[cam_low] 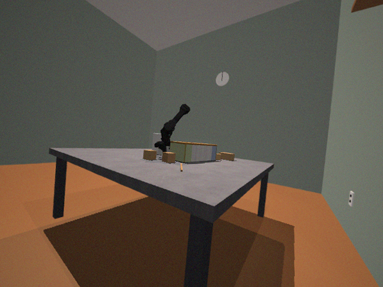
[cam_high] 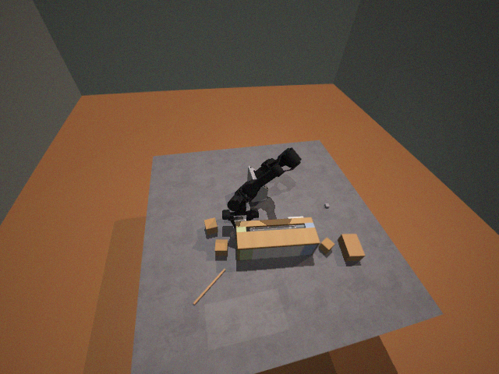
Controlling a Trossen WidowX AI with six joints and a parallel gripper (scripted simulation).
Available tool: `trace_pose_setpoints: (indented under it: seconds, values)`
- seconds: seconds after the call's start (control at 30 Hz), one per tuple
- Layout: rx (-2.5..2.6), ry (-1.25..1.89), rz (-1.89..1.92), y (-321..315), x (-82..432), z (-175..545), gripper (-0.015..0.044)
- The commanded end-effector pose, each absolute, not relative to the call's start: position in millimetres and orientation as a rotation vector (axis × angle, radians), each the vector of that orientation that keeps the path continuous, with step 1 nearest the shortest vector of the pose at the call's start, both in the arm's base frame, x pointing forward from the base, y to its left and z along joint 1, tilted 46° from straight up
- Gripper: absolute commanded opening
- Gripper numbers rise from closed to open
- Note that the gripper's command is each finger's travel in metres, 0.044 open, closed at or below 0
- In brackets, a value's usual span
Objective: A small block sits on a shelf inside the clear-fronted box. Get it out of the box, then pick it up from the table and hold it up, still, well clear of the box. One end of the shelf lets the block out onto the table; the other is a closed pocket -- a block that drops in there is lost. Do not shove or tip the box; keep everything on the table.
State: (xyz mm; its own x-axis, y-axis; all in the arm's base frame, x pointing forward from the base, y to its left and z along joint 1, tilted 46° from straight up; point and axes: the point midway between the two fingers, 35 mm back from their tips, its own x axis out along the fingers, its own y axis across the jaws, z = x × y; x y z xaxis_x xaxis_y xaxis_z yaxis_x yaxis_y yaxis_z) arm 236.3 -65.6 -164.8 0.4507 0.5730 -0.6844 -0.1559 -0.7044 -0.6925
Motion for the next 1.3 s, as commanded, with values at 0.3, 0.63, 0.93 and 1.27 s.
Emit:
trace_pose_setpoints:
  seconds: [0.3,0.63,0.93,1.27]
  values:
    - [-1.977,-0.35,1.304,-56.9,234.6,-171.4,0.0154]
    - [-1.979,-0.348,1.306,-65.9,235.2,-164.4,0.0]
    - [-1.984,-0.348,1.309,-97.8,232.8,-133.0,0.0]
    - [-1.95,-0.261,1.314,-115.6,231.2,-112.2,0.0]
